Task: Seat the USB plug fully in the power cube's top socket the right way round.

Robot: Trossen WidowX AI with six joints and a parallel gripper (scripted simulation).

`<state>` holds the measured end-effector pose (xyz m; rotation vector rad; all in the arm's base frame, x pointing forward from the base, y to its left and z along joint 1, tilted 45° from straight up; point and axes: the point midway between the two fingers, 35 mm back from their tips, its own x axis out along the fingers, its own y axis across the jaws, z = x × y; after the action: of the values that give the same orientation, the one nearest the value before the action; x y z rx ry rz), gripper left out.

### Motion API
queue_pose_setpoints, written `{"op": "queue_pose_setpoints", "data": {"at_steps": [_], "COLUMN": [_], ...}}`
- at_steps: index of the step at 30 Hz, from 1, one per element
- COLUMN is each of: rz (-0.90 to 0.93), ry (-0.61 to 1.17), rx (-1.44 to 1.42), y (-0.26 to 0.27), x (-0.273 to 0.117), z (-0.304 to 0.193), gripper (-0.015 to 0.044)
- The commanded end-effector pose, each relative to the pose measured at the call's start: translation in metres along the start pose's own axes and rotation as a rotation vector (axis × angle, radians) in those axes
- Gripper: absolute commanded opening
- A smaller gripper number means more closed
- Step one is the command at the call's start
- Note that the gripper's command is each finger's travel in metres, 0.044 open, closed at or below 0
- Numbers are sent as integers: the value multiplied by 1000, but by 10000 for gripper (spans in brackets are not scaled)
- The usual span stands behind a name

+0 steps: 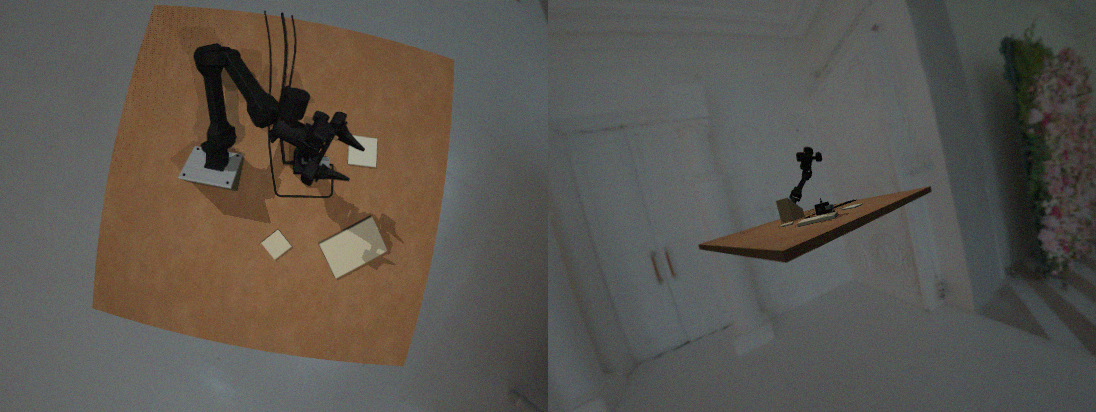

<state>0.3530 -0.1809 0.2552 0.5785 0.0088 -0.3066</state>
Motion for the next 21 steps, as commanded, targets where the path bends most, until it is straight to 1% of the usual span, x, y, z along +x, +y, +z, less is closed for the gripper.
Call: {"op": "queue_pose_setpoints", "data": {"at_steps": [1,2,3,5,7,10,13,18,20,21], "rz": [-3,-11,-26,-69,-124,-233,-376,-646,-773,-797], "ry": [17,66,148,349,546,833,1106,1455,1572,1592], "rx": [8,31,71,175,283,447,611,836,917,931], "y": [-1,-2,-4,-8,-8,-4,6,32,44,48], "x": [1,5,9,14,11,-7,-36,-85,-103,-106], "z": [-3,-13,-30,-71,-110,-162,-202,-233,-237,-238], "gripper": [426,440,440,440,440,440,440,440,440,440]}}
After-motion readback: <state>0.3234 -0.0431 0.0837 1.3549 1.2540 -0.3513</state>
